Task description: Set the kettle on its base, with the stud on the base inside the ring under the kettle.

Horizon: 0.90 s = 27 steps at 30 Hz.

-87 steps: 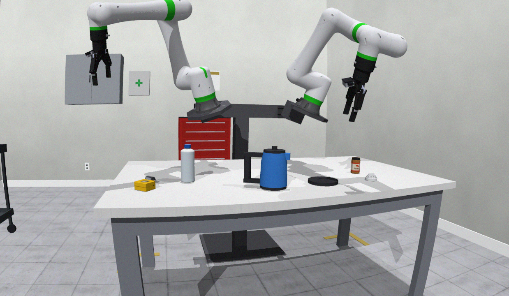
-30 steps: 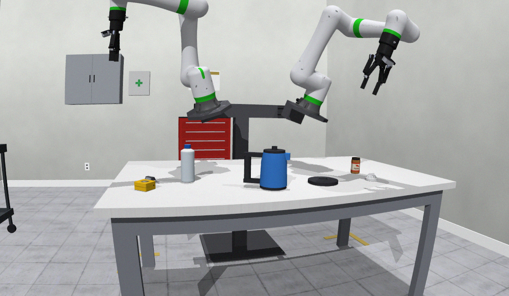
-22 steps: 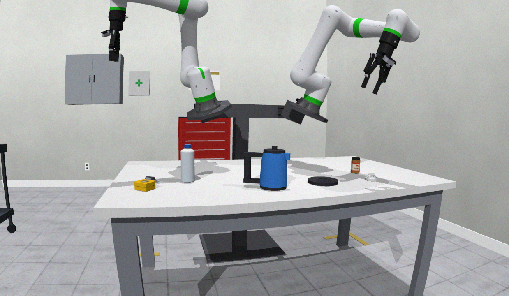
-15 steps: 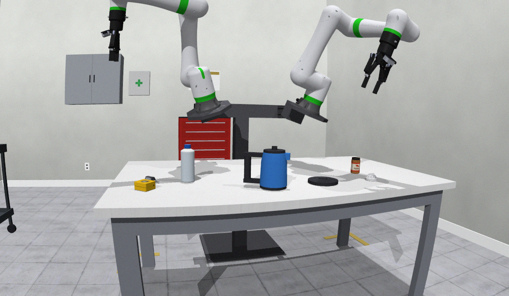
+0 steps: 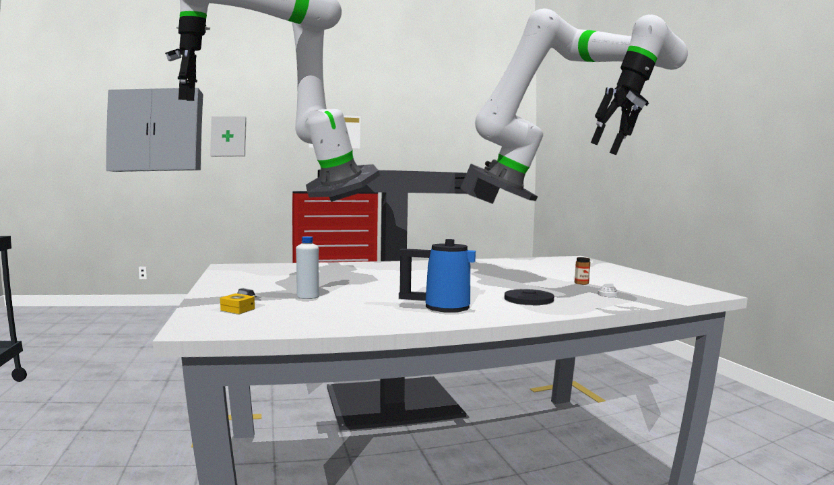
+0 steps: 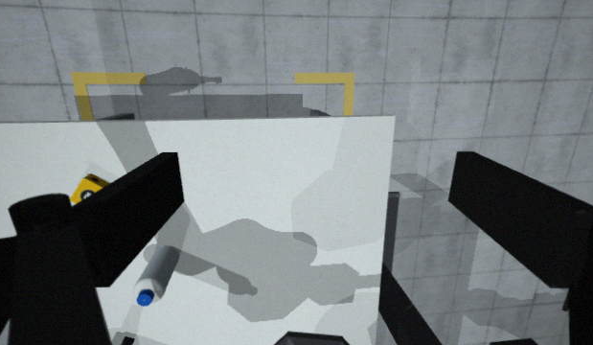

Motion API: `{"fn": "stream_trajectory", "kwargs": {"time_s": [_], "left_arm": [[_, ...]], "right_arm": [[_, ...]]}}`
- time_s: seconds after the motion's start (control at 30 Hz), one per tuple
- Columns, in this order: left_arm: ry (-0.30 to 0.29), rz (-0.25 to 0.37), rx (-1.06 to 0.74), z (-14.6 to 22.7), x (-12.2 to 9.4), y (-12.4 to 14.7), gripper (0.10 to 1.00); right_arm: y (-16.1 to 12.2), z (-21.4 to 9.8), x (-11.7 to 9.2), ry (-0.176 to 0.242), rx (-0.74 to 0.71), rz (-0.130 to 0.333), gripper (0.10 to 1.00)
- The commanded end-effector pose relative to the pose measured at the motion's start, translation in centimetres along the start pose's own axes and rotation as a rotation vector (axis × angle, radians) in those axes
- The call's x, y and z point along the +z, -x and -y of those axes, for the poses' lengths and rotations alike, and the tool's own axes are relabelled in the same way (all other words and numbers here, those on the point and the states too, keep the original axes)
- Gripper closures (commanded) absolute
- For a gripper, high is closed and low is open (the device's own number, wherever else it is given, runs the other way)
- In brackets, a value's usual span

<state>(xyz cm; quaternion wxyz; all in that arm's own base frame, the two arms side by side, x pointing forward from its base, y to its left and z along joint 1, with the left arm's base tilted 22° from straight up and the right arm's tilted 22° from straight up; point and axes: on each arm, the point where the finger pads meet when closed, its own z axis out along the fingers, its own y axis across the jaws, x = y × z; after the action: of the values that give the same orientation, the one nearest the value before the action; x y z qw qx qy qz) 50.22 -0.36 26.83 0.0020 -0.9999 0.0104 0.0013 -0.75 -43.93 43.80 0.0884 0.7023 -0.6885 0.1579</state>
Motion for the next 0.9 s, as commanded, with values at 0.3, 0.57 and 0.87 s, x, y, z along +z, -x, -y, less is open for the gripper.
{"fn": "stream_trajectory", "kwargs": {"time_s": [0.3,0.57,0.87], "left_arm": [[-0.026,0.010,0.132,-2.4,2.0,-1.5,0.576],[-0.057,0.024,0.286,-5.3,4.6,-2.9,0.576],[-0.123,0.053,0.612,-12.2,10.0,-5.0,0.576]], "right_arm": [[0.0,0.0,-0.1,0.000,0.000,-0.002,0.098],[0.0,0.0,-0.1,0.000,0.000,-0.002,0.098],[0.0,0.0,-0.1,0.000,0.000,-0.002,0.098]]}}
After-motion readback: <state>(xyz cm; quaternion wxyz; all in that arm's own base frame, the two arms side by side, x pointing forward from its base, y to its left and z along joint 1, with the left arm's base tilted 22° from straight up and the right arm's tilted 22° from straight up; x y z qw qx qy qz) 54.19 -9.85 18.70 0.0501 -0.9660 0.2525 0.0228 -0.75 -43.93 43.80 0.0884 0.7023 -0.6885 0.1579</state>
